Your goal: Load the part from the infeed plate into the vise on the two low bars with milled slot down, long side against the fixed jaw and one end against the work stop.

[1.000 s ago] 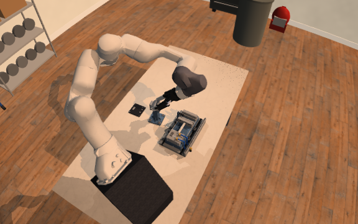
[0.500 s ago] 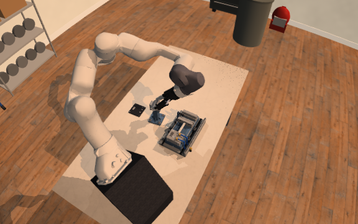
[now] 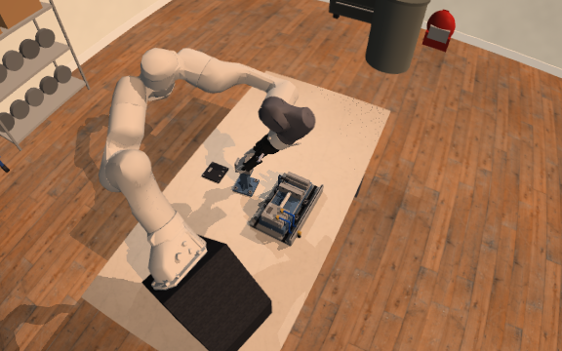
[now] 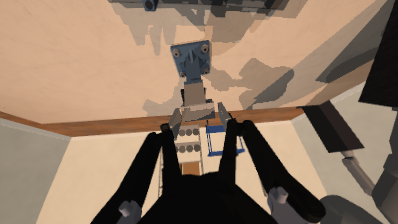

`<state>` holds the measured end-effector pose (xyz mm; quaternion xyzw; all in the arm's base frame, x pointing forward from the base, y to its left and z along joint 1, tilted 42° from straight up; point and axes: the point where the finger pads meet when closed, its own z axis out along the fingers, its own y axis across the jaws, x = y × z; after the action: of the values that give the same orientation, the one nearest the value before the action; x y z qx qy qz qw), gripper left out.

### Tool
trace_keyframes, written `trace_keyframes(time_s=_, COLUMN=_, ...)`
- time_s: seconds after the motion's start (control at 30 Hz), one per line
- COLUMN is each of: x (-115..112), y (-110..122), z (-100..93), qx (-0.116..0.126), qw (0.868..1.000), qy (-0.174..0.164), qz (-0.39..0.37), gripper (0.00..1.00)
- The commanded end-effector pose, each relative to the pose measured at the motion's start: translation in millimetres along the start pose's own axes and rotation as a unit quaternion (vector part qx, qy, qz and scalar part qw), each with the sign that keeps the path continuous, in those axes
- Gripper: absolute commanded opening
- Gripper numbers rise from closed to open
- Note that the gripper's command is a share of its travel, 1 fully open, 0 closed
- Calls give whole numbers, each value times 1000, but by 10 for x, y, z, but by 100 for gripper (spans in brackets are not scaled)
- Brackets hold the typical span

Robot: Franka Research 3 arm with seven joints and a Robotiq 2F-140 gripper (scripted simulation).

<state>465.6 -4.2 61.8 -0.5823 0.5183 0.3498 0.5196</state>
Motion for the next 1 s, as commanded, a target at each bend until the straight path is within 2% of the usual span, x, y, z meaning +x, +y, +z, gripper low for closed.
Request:
trace_keyframes(time_s=0.0, x=38, y=-11, z=-9, qx=2, qw=1000, qy=20, qz=3, gripper=51)
trace_keyframes(time_s=0.2, x=30, y=-11, z=-9, qx=2, qw=999, qy=35, qz=3, gripper=51)
trace_keyframes(time_s=0.97, x=-20, y=-11, z=0, qx=1, qw=991, qy=135, qz=4, gripper=51)
